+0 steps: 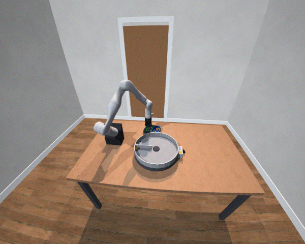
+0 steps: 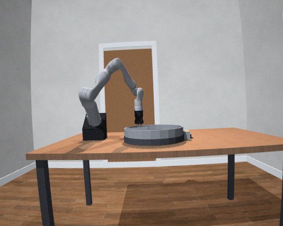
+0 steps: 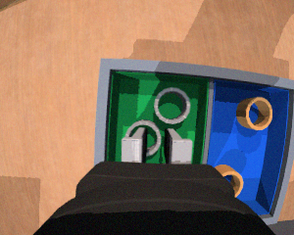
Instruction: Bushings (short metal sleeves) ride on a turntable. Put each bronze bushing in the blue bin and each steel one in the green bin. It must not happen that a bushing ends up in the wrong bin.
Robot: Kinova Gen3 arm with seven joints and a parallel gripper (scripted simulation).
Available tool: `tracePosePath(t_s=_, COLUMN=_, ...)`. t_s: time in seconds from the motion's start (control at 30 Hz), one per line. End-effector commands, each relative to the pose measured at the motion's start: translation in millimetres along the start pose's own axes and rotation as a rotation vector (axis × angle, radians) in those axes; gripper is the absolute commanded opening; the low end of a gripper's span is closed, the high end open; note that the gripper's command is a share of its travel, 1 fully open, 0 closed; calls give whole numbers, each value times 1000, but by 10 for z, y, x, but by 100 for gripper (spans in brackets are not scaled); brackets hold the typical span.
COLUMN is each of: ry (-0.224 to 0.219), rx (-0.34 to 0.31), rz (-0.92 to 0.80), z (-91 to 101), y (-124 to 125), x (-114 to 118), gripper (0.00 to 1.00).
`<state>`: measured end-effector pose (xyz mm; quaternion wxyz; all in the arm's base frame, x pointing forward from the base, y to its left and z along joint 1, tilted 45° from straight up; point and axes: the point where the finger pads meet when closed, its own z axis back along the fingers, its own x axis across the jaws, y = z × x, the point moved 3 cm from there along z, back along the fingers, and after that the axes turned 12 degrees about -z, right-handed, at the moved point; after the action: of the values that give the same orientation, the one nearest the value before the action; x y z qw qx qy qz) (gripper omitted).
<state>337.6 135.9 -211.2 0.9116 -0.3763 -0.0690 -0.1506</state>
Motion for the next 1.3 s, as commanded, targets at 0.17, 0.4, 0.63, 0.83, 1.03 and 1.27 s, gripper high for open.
tracePosePath(t_s=0.17, ry=-1, rx=4, rz=0, z=25, y=11, x=2, gripper=42)
tracePosePath(t_s=0.4, ry=-1, rx=4, rz=0, z=50, y=11, x=2, gripper=42)
tracePosePath(t_s=0.63, ry=-1, rx=4, rz=0, z=80, y=11, x=2, gripper=42)
tracePosePath(t_s=0.83, ry=-1, rx=4, rz=0, z=80, y=11, x=2, gripper=42)
tracePosePath(t_s=1.03, ry=-1, rx=4, rz=0, z=637, y=9, x=1, gripper=42)
tracePosePath(t_s=1.27, ry=-1, rx=4, rz=0, z=1083, y=7, x=1, gripper=42)
